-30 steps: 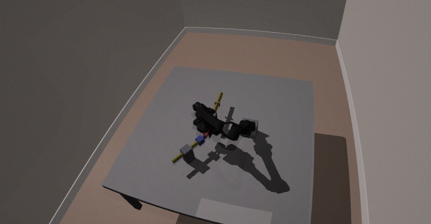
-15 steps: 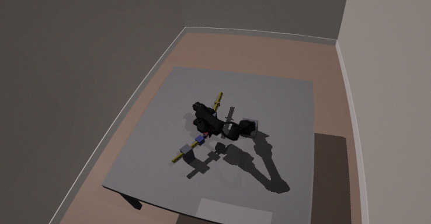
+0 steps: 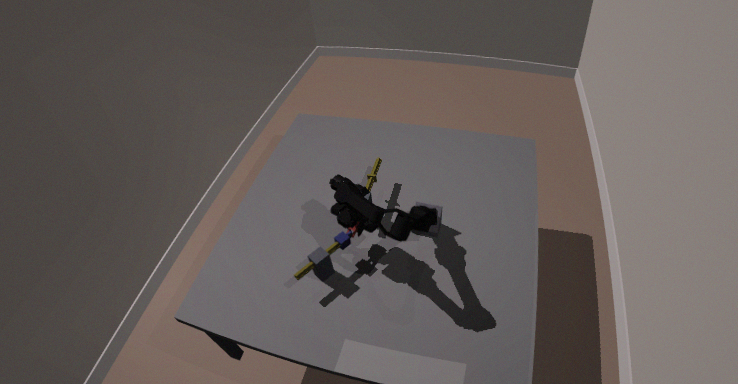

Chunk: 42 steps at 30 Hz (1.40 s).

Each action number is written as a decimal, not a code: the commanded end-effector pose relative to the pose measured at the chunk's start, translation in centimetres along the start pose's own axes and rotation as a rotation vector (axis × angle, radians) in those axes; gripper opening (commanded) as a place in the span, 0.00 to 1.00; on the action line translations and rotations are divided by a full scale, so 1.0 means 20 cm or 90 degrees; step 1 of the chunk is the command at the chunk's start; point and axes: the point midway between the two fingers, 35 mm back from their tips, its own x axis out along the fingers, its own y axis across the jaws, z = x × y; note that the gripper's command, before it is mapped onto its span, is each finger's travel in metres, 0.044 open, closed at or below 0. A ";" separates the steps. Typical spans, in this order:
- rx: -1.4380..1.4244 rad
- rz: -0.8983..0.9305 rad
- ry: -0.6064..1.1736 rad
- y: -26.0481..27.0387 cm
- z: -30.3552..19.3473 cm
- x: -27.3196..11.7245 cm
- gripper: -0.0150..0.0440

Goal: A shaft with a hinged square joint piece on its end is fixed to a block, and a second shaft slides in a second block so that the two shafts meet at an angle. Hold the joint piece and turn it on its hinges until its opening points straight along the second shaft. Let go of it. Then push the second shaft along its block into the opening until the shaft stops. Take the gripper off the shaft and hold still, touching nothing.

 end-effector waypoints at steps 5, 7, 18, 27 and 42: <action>0.000 0.000 0.000 0.00 0.00 0.00 0.25; 0.000 0.000 0.000 0.00 0.00 0.00 0.30; 0.000 0.000 0.000 0.00 0.00 0.00 0.68; 0.000 0.000 0.000 0.00 0.00 0.00 1.00; 0.000 0.002 0.050 0.00 0.01 -0.04 1.00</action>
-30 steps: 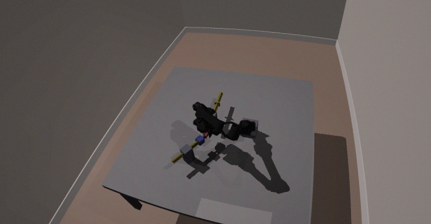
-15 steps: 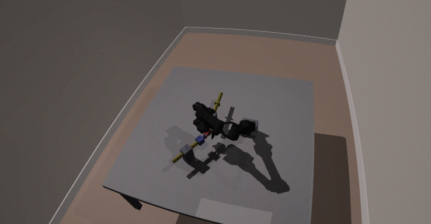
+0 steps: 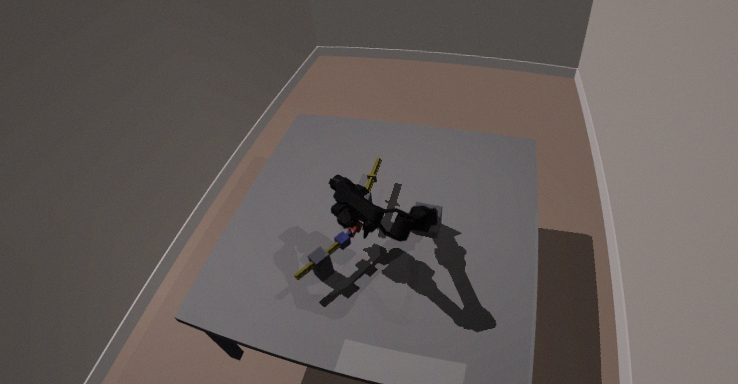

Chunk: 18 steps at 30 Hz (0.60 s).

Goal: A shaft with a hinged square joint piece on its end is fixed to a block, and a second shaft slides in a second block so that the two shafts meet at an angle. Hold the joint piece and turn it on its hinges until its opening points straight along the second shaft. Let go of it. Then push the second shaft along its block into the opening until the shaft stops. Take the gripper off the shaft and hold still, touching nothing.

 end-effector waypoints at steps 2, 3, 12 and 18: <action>-0.004 -0.001 0.075 -0.01 0.02 -0.06 1.00; -0.003 -0.001 0.096 -0.01 0.02 -0.08 1.00; -0.001 -0.005 0.145 0.00 0.03 -0.13 1.00; 0.002 -0.017 0.140 0.00 0.03 -0.15 1.00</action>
